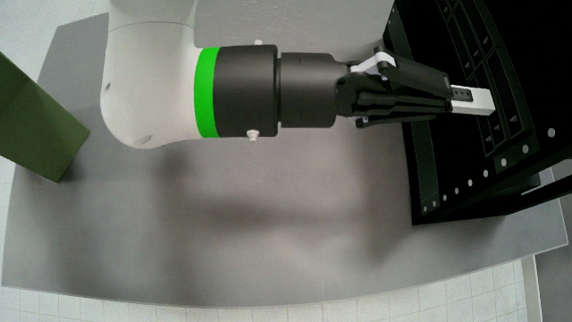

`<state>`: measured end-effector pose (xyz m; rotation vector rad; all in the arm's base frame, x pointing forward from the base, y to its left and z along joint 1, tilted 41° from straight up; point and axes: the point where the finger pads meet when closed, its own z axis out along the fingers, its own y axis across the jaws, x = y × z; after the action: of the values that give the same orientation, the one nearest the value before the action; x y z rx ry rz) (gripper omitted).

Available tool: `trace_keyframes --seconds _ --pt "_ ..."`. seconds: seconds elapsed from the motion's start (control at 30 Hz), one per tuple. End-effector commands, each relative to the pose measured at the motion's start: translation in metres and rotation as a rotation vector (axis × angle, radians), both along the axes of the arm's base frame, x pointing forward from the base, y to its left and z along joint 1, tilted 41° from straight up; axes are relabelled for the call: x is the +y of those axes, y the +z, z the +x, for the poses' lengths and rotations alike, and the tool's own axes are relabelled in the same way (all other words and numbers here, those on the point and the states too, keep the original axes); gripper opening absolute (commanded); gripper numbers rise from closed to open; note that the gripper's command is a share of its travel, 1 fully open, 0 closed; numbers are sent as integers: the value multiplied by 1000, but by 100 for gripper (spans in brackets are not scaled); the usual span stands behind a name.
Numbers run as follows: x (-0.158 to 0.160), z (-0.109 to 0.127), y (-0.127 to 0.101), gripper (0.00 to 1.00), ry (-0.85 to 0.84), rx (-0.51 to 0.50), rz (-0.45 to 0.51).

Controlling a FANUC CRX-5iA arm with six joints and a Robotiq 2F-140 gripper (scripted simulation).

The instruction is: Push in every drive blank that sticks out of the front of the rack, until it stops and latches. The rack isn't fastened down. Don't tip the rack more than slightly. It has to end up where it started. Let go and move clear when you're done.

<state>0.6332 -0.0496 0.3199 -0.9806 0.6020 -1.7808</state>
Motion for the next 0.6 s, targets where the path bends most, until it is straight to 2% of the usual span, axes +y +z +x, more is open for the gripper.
trace_keyframes --seconds 0.0,0.57 --pt "0 0 1 10 0 -1 0" --pt "0 3 2 10 0 -1 0"
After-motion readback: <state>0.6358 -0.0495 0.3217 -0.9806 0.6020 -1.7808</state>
